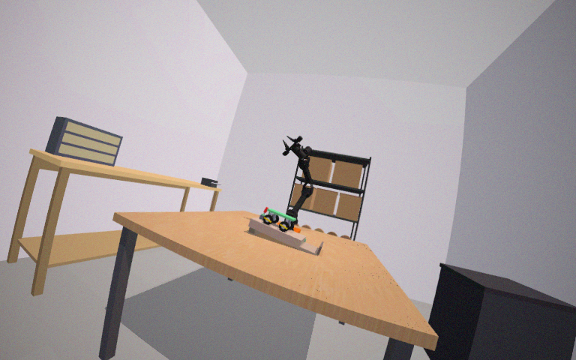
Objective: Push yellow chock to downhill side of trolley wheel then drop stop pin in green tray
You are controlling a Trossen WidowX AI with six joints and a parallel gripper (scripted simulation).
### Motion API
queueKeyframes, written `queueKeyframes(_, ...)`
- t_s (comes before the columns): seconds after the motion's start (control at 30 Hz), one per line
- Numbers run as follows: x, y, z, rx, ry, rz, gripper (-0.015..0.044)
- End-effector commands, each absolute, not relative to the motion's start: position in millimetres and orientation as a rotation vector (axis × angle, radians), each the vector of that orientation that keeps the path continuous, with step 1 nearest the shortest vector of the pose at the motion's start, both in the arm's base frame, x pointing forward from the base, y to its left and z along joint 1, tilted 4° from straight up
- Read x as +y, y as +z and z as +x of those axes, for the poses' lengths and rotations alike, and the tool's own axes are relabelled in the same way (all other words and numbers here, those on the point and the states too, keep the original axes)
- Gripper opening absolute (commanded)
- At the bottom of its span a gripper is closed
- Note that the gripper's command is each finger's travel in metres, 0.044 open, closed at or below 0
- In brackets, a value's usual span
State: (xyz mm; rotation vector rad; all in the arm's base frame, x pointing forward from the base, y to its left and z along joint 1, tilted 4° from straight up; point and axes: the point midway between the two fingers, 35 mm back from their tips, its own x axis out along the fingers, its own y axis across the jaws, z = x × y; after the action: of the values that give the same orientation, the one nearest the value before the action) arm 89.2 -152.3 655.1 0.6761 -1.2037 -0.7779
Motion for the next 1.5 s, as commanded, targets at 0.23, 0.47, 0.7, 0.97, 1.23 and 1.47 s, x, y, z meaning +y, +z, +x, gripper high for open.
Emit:
queueKeyframes(0.23,-192,576,177,-0.476,-1.047,0.130,0.0190)
queueKeyframes(0.47,-213,507,214,0.011,-1.041,-0.203,0.0190)
queueKeyframes(0.7,-227,430,234,0.471,-0.894,-0.498,0.0190)
queueKeyframes(0.97,-229,341,235,0.916,-0.563,-0.769,0.0190)
queueKeyframes(1.23,-215,259,217,1.221,-0.091,-0.956,0.0190)
queueKeyframes(1.47,-188,201,190,1.332,0.390,-1.042,0.0190)
